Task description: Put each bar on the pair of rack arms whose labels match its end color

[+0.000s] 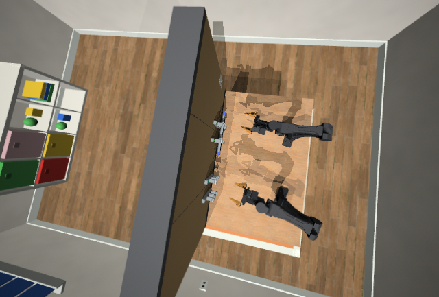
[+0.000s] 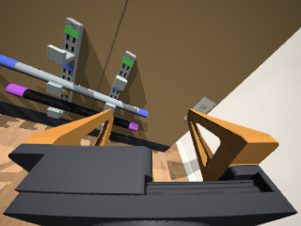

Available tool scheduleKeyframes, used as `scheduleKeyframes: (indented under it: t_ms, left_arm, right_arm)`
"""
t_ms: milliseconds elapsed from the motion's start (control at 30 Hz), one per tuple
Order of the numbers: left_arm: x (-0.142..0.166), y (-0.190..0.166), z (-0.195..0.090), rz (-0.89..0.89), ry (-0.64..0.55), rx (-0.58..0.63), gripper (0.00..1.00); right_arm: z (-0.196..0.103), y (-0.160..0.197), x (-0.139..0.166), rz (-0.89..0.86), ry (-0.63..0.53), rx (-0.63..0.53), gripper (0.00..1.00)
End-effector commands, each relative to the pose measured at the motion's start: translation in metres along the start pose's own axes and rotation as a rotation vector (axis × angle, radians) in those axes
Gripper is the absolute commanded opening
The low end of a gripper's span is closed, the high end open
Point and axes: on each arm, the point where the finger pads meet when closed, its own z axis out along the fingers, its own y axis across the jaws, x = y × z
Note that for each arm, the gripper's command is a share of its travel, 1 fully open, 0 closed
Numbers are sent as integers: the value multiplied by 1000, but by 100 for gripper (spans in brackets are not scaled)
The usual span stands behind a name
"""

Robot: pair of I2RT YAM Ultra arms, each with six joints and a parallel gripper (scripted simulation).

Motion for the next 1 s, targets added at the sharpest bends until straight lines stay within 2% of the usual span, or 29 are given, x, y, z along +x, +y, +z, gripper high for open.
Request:
scheduleKeyframes:
  t_ms: [0, 967]
  left_arm:
    - [3, 5, 3, 57, -4, -31, 100]
    - [38, -1, 14, 412, 46, -82, 100]
  right_arm:
    - [2, 2, -6, -53, -32, 17, 100]
    - [12, 49, 7, -411, -65, -11, 100]
